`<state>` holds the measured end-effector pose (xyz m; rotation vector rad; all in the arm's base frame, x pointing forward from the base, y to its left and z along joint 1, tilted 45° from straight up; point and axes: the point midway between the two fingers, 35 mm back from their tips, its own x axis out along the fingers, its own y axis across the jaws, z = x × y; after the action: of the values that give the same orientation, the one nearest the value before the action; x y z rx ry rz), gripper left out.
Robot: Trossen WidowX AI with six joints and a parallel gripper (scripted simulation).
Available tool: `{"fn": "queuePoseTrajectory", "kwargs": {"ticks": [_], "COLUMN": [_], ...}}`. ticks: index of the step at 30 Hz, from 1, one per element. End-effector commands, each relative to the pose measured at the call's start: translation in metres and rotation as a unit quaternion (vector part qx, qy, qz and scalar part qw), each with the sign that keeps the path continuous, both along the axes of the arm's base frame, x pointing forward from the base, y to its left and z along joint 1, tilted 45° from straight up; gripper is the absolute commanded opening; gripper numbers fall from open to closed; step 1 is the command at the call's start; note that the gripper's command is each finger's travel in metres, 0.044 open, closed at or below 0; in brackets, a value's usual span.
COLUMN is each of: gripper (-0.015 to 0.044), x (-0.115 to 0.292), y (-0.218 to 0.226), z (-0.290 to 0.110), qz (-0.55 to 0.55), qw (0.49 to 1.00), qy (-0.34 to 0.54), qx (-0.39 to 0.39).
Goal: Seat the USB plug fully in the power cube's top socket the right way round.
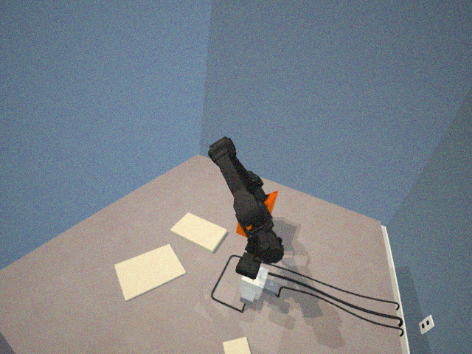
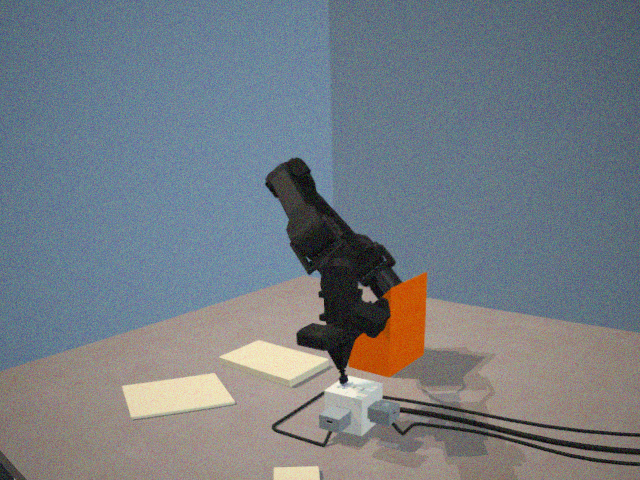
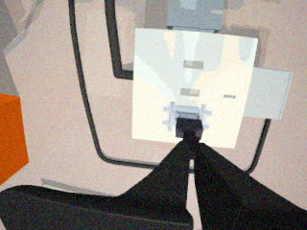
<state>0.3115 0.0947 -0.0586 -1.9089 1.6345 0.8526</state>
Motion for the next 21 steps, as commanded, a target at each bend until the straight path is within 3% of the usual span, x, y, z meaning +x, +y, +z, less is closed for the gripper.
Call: {"fn": "queuePoseTrajectory", "kwargs": {"ticks": [1,21], "gripper": [0.0,0.0], "x": [0.0002,-0.0004], "y": [0.0001,0.0028], "z": [0.0002,0.0029], "qz": [0.0,0.0], "qw": [1.0,1.0], "qy": [0.0,0.0], "qx": [0.0,0.0]}}
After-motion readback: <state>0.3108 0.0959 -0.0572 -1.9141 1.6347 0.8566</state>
